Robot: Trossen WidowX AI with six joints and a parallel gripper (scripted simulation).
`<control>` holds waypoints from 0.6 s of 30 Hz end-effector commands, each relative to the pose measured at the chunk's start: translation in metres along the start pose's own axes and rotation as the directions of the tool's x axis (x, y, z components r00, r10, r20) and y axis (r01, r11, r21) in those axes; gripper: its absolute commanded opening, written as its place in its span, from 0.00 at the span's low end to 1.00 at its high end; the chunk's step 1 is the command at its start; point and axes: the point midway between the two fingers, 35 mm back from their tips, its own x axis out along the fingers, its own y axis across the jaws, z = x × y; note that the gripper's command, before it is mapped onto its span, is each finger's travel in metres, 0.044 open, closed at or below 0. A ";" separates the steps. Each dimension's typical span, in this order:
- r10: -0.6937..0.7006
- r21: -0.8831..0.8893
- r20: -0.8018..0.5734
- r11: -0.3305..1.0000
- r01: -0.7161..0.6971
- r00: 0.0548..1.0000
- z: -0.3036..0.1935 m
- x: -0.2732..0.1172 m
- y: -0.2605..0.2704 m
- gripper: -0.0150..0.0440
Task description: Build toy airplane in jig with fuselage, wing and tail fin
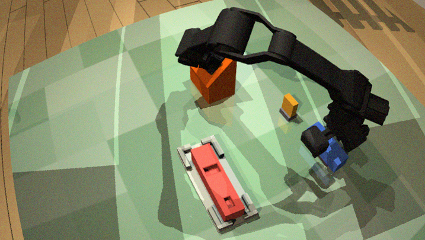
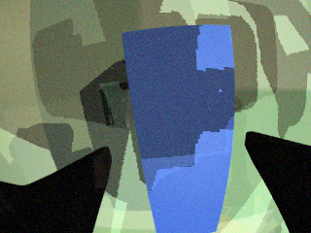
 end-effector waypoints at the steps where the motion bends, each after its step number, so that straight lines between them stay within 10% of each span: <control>1: -0.006 -0.008 -0.001 1.000 0.006 1.000 -0.001 0.004 -0.001 0.96; 18: -0.005 -0.007 -0.002 1.000 0.005 1.000 -0.001 0.003 -0.001 0.40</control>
